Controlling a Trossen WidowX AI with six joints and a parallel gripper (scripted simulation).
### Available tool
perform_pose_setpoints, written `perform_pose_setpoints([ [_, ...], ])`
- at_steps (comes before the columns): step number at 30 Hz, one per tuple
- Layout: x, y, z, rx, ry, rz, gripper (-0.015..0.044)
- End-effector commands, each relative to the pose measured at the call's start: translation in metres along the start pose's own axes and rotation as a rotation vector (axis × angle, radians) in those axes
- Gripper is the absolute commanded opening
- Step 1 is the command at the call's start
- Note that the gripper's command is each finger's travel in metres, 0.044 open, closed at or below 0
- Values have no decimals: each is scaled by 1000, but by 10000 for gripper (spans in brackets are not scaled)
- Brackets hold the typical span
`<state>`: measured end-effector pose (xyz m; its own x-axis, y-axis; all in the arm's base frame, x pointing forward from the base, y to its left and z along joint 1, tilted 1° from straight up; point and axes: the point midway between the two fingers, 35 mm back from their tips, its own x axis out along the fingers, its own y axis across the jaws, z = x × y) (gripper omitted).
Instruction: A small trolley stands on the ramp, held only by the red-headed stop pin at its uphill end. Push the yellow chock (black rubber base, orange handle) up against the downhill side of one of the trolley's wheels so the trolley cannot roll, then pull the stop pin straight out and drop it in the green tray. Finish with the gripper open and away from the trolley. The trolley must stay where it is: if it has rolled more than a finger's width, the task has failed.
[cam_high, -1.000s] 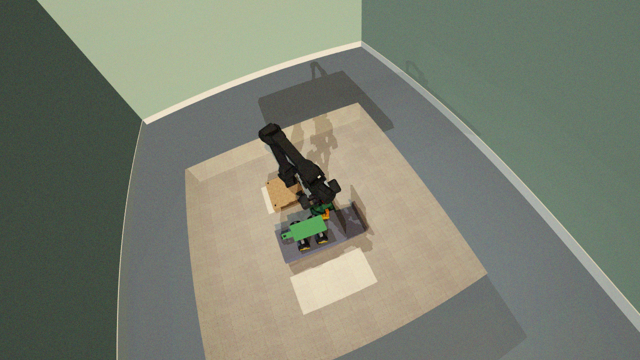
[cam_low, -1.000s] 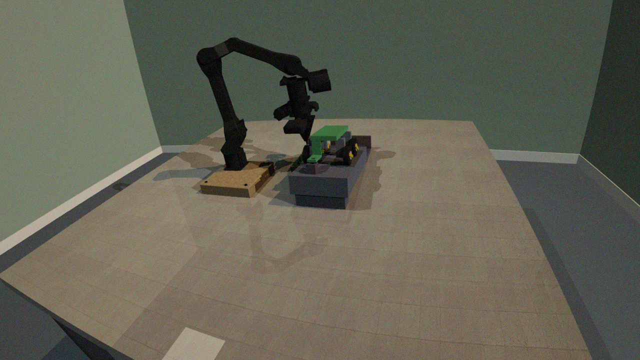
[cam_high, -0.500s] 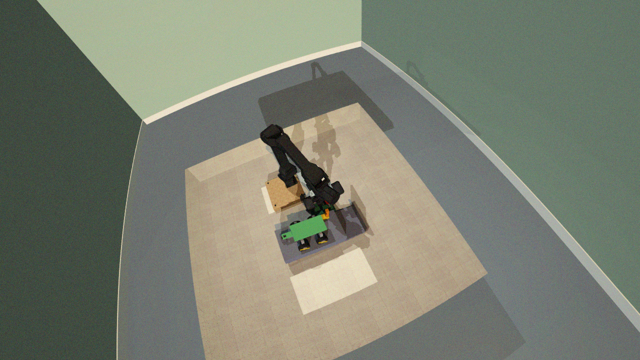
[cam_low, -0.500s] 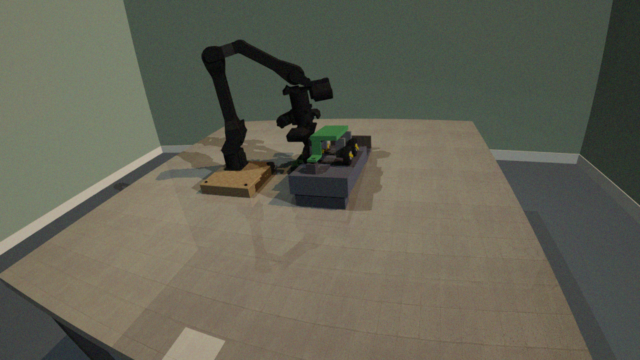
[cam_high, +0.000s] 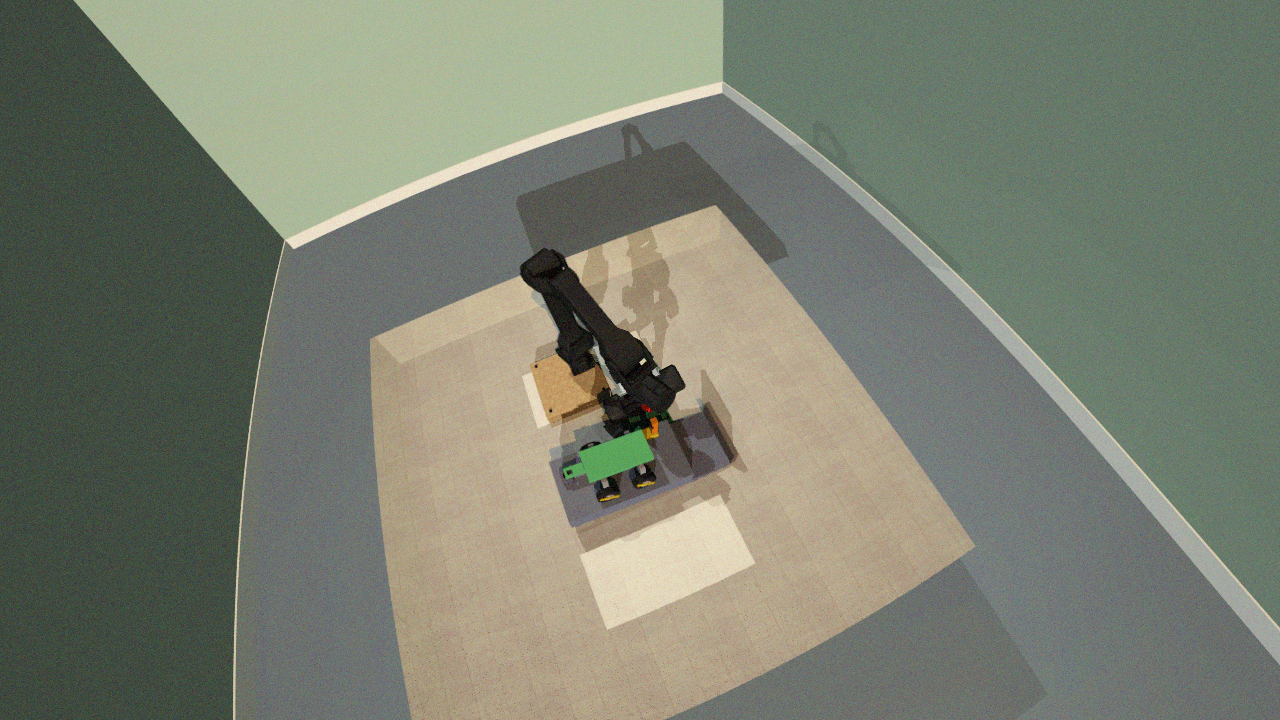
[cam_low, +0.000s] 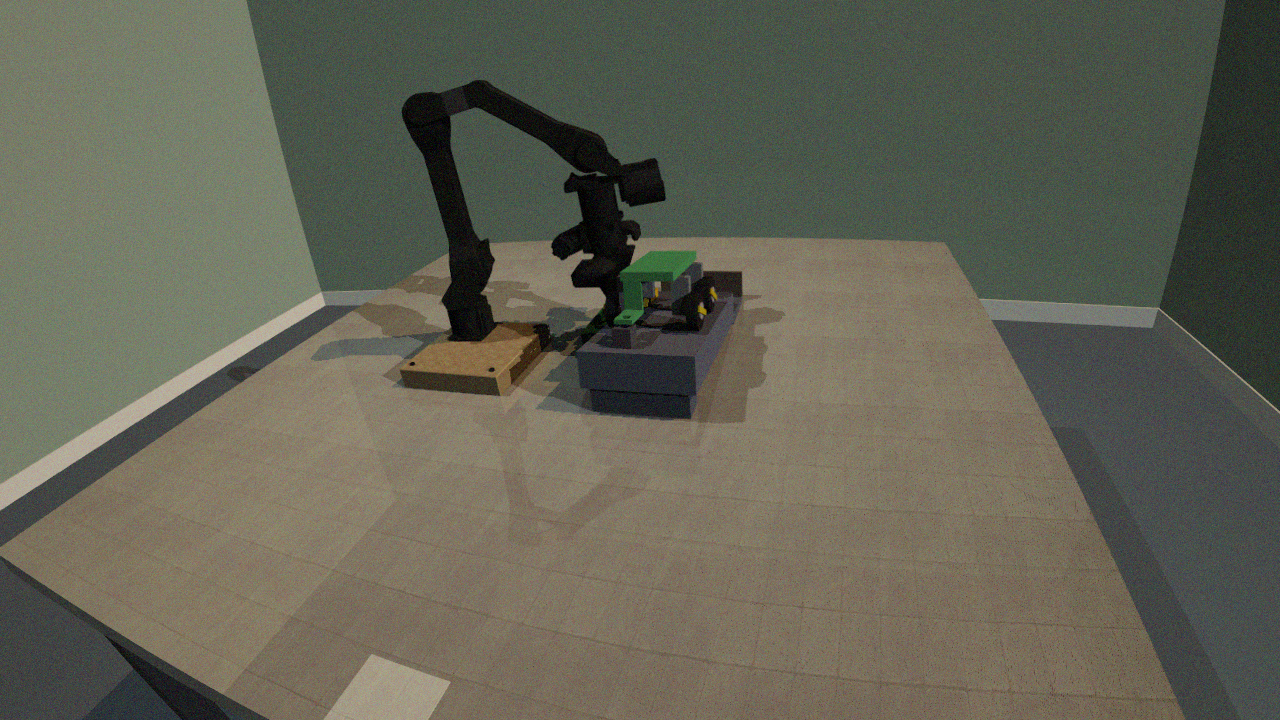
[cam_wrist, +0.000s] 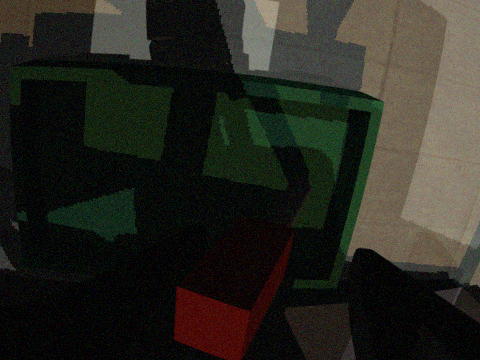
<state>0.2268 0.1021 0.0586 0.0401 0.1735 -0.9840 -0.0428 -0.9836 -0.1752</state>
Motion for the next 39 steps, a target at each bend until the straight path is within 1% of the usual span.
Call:
perform_pose_setpoints([
  [1, 1, 2, 1, -4, -2, -5, 190],
  [39, 8, 26, -1, -4, -2, -3, 190],
])
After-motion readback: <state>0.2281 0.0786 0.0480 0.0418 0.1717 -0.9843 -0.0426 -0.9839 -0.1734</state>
